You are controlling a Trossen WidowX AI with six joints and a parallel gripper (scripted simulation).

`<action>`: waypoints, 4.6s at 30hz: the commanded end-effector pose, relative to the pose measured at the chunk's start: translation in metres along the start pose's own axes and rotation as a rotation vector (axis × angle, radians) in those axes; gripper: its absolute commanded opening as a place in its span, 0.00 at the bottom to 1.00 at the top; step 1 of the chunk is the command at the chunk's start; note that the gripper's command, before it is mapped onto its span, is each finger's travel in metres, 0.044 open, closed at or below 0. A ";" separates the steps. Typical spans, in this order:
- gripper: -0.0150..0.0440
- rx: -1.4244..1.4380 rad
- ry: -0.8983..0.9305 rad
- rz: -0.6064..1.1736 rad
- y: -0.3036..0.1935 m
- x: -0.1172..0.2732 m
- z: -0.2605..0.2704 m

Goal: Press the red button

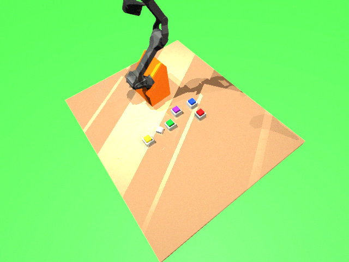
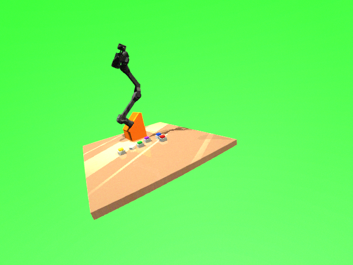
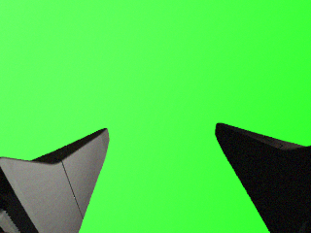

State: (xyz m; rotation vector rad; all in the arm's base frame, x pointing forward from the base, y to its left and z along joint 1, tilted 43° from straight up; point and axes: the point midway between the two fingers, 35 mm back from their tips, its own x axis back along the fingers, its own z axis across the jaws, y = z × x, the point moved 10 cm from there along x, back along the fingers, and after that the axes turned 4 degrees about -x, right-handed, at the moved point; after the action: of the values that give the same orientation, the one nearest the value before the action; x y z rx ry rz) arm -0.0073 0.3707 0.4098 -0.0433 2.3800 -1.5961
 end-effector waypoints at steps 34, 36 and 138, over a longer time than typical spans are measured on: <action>0.93 -1.943 -0.139 0.137 -0.279 -0.023 0.291; 0.93 -2.058 -0.092 0.137 -0.278 -0.039 0.312; 0.29 -1.457 1.644 0.988 0.372 -0.138 0.385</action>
State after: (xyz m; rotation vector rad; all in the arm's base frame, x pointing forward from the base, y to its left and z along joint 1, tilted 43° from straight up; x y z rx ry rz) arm 0.2653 0.1989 -0.0314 2.2338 2.6841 1.2068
